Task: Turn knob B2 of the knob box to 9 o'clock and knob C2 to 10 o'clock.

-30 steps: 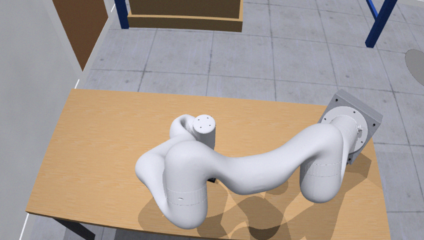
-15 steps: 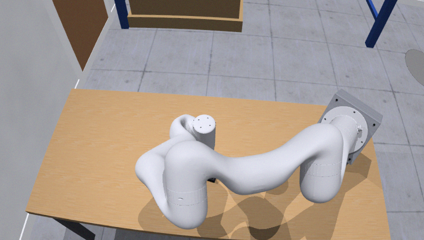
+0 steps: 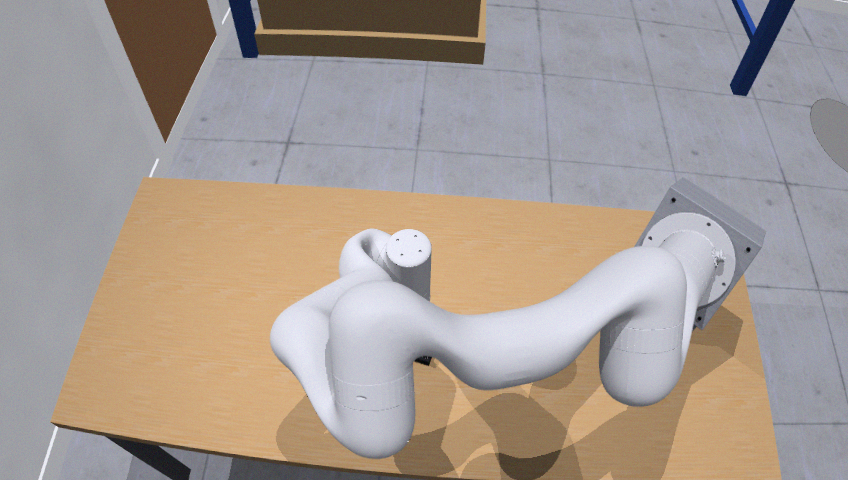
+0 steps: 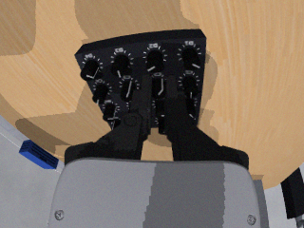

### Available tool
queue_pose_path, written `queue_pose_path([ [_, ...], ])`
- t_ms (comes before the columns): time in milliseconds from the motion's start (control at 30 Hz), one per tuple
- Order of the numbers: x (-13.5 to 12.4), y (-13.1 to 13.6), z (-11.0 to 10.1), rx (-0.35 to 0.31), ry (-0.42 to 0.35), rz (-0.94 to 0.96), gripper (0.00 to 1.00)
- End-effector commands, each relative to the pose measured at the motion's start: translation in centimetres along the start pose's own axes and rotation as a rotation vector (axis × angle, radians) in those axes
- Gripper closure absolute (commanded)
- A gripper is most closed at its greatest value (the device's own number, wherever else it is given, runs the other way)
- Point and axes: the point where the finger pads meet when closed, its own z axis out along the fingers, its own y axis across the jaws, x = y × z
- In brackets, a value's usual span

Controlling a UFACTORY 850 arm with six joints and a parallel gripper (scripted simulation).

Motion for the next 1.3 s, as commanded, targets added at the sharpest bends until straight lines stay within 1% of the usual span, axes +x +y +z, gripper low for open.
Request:
queue_pose_path([
  [0, 0.05, 0.00, -0.04, 0.000, 0.000, 0.055, 0.92],
  [300, 0.05, 0.00, -0.04, 0.000, 0.000, 0.231, 0.92],
  [367, 0.05, 0.00, -0.04, 0.000, 0.000, 0.231, 0.92],
  [867, 0.05, 0.00, -0.04, 0.000, 0.000, 0.610, 0.92],
  [933, 0.05, 0.00, -0.04, 0.000, 0.000, 0.610, 0.92],
  [1267, 0.05, 0.00, -0.04, 0.000, 0.000, 0.877, 0.92],
])
